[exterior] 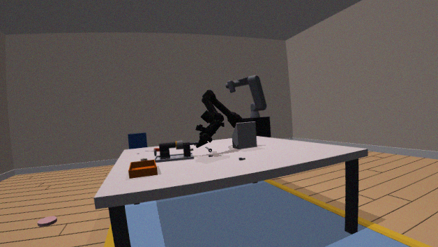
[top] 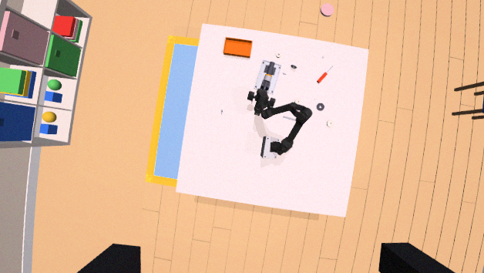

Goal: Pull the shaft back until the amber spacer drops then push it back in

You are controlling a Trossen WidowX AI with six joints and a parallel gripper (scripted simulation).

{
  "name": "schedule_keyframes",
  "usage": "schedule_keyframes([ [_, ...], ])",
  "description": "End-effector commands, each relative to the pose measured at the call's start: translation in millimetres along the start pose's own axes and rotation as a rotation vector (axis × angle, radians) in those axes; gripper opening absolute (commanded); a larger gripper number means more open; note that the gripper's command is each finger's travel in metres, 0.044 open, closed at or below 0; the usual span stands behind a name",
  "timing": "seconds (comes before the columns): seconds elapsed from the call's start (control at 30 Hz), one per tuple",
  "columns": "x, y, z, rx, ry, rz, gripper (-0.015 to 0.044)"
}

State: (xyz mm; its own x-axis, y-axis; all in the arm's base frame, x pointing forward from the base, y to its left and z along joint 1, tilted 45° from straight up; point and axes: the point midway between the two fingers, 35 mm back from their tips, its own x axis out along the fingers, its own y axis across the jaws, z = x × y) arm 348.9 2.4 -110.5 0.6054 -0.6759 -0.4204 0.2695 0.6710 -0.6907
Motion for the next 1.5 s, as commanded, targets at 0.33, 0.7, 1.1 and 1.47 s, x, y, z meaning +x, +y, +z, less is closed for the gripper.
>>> schedule_keyframes([
  [0.33, -1.9, -0.6, -1.7, 0.0, 0.0, -0.003, 0.0],
  [0.7, -2.6, -0.6, -2.5, 0.0, 0.0, -0.003, 0.0],
  [1.1, -3.5, -0.6, -3.3, 0.0, 0.0, -0.003, 0.0],
  [1.47, -4.2, -0.6, -4.1, 0.0, 0.0, -0.003, 0.0],
])
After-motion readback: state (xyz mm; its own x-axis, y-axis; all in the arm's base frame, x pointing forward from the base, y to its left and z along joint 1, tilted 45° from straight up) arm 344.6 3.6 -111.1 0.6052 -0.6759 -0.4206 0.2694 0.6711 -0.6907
